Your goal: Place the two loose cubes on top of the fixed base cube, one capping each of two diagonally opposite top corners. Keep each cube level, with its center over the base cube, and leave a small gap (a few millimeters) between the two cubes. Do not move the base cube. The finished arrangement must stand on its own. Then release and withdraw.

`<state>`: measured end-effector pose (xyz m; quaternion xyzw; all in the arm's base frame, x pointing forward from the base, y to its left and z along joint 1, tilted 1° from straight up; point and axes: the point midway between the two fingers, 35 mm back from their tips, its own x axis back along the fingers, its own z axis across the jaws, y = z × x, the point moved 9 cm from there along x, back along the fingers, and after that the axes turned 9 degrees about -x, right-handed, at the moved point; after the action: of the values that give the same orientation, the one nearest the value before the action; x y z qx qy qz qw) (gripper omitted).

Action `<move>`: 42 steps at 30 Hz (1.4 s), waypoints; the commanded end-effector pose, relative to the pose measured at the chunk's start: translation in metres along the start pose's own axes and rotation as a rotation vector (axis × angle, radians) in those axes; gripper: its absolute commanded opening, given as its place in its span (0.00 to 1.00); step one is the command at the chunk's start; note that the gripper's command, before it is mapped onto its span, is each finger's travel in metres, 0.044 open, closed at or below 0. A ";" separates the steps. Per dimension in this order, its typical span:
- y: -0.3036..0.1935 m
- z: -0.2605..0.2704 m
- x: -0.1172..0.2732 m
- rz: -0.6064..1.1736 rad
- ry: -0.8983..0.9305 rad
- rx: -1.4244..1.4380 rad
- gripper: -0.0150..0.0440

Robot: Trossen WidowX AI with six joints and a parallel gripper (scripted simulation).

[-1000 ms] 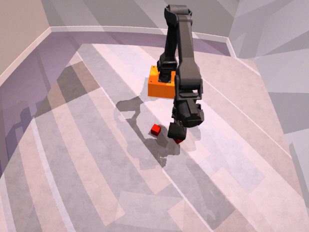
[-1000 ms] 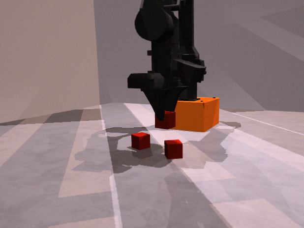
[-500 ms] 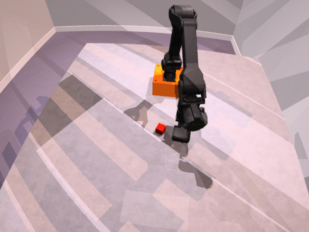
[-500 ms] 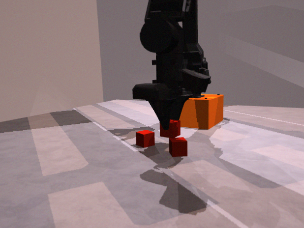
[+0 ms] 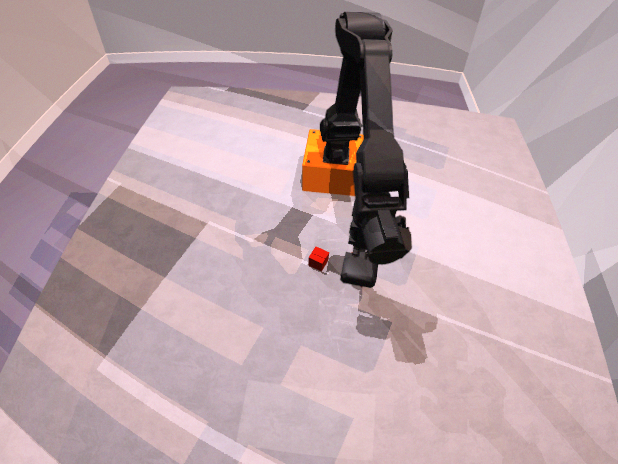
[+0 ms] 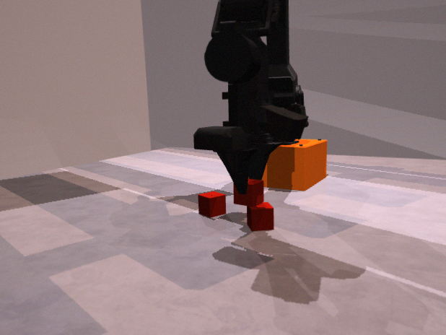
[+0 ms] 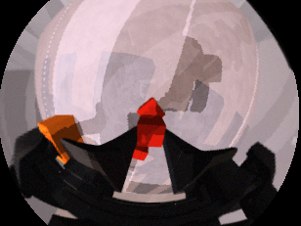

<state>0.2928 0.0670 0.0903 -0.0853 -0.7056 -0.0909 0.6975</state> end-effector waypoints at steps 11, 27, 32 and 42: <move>0.000 0.001 -0.001 -0.003 0.003 -0.002 0.57; 0.000 0.000 0.018 0.000 0.001 0.000 0.60; 0.000 0.000 0.027 0.000 0.001 0.000 0.60; -0.020 -0.001 0.038 0.003 0.003 -0.066 0.70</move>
<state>0.2908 0.0617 0.1212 -0.0920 -0.7032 -0.0954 0.6986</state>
